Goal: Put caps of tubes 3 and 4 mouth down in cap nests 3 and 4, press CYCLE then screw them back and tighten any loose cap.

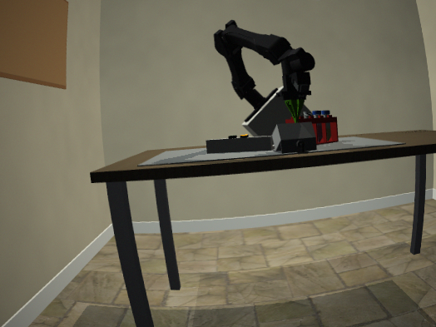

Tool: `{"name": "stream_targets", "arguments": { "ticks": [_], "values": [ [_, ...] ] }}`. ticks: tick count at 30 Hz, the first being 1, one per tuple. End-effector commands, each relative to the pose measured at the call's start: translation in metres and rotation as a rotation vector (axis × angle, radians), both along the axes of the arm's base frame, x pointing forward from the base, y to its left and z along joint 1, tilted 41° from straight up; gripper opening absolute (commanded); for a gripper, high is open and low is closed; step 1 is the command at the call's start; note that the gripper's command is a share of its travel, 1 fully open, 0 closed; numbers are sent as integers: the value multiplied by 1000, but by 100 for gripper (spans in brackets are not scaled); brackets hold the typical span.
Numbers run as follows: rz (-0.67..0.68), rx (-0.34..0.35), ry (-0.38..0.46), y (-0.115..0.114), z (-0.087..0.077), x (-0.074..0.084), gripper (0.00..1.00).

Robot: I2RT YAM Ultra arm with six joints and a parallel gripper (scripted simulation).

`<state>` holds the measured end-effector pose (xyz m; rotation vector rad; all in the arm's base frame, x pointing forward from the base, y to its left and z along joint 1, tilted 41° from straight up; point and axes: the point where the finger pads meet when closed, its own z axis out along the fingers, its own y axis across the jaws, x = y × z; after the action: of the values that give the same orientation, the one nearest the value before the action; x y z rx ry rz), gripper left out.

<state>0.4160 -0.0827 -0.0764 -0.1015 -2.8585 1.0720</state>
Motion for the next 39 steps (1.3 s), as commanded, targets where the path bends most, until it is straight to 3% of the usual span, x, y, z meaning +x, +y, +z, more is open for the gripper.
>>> {"name": "stream_targets", "arguments": {
  "ticks": [1, 10, 11, 13, 18, 28, 30, 39],
  "values": [
    [13, -1, -12, 14, 11, 4, 0],
    [13, -1, -12, 19, 16, 5, 0],
    [-50, -9, -66, 13, 21, 1, 100],
    [-50, -9, -66, 13, 21, 1, 100],
    [-339, -47, -317, -16, 42, -21, 100],
    [-339, -49, -316, -73, 85, -65, 100],
    [-339, -49, -316, -73, 85, -65, 100],
    [-340, -50, -316, -120, 121, -102, 100]
  ]
}}
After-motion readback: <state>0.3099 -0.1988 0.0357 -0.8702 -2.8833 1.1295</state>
